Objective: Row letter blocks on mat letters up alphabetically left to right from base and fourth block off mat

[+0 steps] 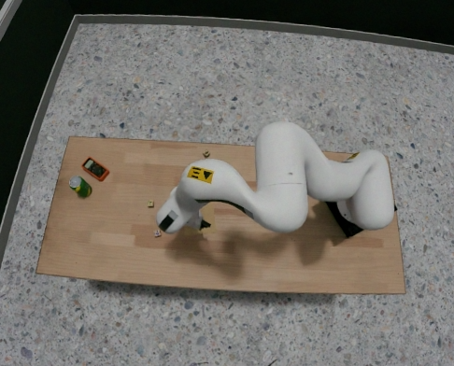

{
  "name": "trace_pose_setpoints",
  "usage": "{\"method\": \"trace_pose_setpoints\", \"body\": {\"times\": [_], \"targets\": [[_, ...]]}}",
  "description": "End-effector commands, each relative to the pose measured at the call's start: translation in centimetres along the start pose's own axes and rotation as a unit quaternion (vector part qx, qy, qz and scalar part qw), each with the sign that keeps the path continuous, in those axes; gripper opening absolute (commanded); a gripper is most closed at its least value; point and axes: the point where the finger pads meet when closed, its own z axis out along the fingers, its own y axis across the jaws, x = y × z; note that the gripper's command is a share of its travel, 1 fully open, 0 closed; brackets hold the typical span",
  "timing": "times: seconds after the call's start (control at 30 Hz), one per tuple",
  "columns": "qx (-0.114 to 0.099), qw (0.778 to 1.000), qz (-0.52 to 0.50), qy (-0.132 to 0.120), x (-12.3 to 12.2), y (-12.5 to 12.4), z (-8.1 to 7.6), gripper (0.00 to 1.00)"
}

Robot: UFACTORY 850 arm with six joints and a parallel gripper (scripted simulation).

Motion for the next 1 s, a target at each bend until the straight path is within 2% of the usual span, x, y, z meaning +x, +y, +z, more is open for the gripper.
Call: {"method": "trace_pose_setpoints", "body": {"times": [0.0,0.27,0.33,0.4,0.47,0.5,0.53,0.63,0.7,0.77,0.8,0.83,0.9,0.97], "targets": [[0.001,1.0,0.0,0.0,0.0,-0.1,-0.1,1.0],[0.001,1.0,0.0,0.0,-0.1,-0.1,-0.1,1.0],[0.001,1.0,0.0,-0.003,-0.4,-1.0,0.0,1.0],[0.0,1.0,-0.001,-0.01,-1.3,-3.5,0.2,1.0],[-0.001,1.0,-0.002,-0.017,-2.4,-7.3,0.4,1.0],[-0.001,1.0,-0.002,-0.017,-2.4,-7.3,0.4,1.0],[-0.001,1.0,-0.003,-0.019,-2.9,-9.4,0.5,1.0],[-0.001,1.0,-0.003,-0.019,-2.9,-9.4,0.5,1.0],[-0.001,1.0,-0.003,-0.017,-3.4,-13.4,0.5,1.0],[-0.001,1.0,-0.003,-0.017,-3.4,-13.4,0.5,1.0],[-0.001,1.0,-0.003,-0.014,-3.4,-15.1,0.5,1.0],[-0.001,1.0,-0.003,-0.014,-3.4,-15.1,0.5,1.0],[0.0,1.0,-0.002,-0.006,-3.3,-17.7,0.4,1.0],[0.001,1.0,-0.001,-0.004,-3.2,-18.4,0.4,1.0]]}}
